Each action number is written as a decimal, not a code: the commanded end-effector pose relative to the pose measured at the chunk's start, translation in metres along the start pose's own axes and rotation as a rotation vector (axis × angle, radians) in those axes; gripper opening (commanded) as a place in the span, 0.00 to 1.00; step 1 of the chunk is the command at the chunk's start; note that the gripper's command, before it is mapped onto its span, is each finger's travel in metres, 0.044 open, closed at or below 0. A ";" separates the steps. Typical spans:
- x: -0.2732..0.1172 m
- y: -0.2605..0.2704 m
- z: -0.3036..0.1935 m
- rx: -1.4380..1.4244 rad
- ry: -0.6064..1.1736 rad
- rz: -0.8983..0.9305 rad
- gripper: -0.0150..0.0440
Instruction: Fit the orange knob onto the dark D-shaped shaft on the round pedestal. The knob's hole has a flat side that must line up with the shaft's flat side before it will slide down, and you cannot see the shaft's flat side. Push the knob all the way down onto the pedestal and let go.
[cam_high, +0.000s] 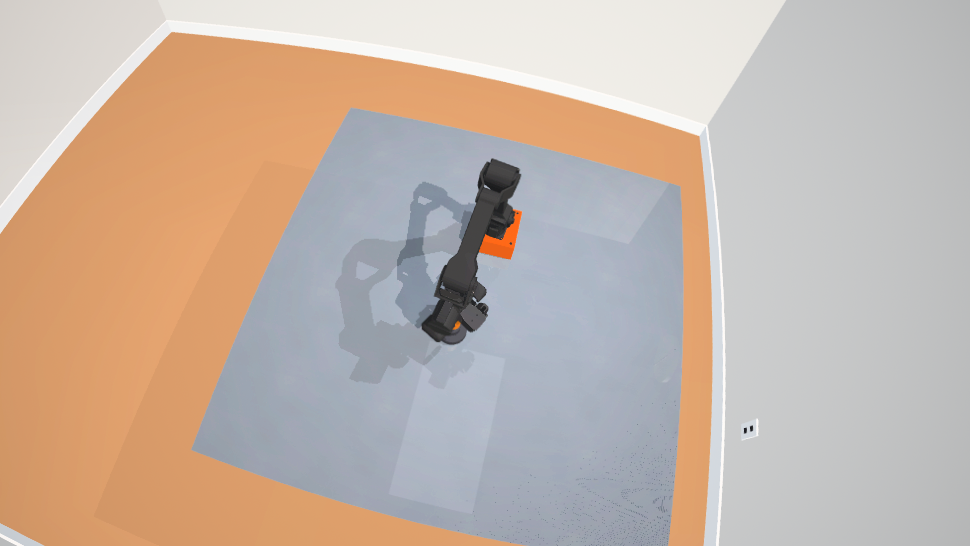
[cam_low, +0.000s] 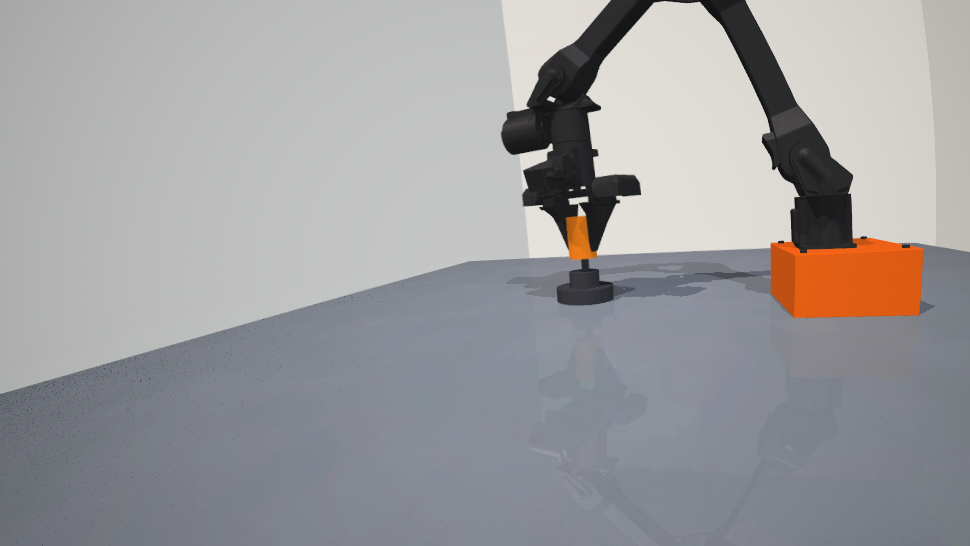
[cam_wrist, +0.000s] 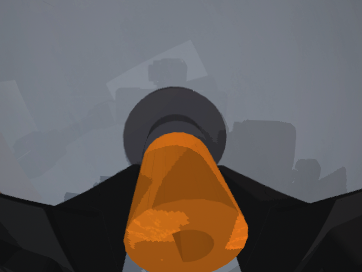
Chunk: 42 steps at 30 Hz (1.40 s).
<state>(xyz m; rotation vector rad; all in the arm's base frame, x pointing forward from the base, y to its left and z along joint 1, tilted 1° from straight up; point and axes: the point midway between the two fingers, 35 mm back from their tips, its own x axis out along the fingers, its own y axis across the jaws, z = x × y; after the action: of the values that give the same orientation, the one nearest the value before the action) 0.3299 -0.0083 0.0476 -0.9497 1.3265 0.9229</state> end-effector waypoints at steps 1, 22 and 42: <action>-0.003 -0.001 0.000 -0.072 -0.002 -0.004 0.25; 0.002 -0.001 0.000 -0.196 -0.002 -0.004 0.25; -0.003 -0.002 0.000 -0.282 -0.002 -0.004 0.25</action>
<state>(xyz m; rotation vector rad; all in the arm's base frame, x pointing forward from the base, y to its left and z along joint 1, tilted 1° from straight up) 0.3308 -0.0086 0.0481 -1.1224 1.2391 1.0887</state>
